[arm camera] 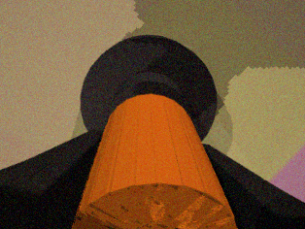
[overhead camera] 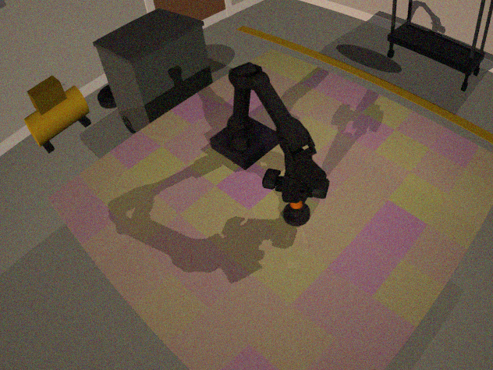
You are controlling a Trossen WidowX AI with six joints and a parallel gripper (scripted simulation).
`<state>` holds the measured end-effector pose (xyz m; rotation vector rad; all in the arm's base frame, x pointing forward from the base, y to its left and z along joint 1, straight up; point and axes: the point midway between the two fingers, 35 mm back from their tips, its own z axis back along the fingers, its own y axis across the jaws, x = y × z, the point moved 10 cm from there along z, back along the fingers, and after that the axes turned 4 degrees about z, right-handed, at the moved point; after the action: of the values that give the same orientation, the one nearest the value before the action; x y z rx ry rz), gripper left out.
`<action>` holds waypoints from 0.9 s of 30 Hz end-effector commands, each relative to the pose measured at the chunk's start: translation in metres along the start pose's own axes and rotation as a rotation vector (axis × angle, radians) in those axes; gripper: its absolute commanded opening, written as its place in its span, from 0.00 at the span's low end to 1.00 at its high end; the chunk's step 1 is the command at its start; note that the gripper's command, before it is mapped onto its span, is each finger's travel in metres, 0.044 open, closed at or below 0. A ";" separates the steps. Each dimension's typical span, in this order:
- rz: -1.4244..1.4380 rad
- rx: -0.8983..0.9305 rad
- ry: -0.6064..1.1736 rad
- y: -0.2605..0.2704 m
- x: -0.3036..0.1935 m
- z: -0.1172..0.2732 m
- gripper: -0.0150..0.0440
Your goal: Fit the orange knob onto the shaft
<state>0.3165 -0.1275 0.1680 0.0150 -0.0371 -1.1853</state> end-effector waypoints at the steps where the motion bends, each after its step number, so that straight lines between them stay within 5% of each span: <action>1: 0.008 -0.001 -0.002 0.000 0.000 0.000 0.25; 27: 0.016 -0.001 -0.002 0.000 0.000 -0.001 0.25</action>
<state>0.3165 -0.1275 0.1672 0.0150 -0.0371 -1.1841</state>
